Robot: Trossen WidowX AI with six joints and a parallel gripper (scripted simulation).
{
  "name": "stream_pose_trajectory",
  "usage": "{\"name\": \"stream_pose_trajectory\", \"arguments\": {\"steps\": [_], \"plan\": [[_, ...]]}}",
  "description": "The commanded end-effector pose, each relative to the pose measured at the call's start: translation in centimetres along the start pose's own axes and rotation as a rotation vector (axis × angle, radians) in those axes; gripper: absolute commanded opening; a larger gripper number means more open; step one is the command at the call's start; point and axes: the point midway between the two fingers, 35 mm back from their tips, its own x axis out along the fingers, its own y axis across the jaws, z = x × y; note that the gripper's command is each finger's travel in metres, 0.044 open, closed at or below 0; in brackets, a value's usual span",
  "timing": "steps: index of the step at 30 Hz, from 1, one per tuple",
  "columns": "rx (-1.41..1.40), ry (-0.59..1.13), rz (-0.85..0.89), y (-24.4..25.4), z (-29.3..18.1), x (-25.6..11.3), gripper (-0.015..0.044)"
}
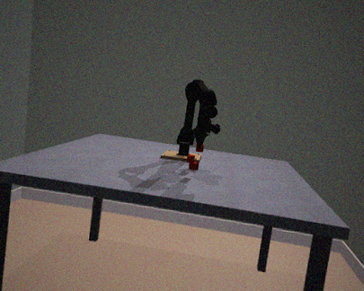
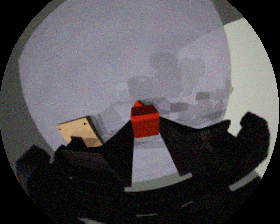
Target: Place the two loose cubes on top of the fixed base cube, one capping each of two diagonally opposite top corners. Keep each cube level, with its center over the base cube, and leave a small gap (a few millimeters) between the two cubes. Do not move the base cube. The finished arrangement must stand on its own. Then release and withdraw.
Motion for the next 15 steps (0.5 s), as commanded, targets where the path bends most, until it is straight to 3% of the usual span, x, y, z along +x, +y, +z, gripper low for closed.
{"name": "stream_pose_trajectory", "arguments": {"steps": [1, 15], "plan": [[-0.010, 0.000, 0.007, 0.1, 0.1, 1.0, 0.0105], [-0.011, 0.000, 0.007, 0.2, 0.0, 2.7, 0.0105]]}}
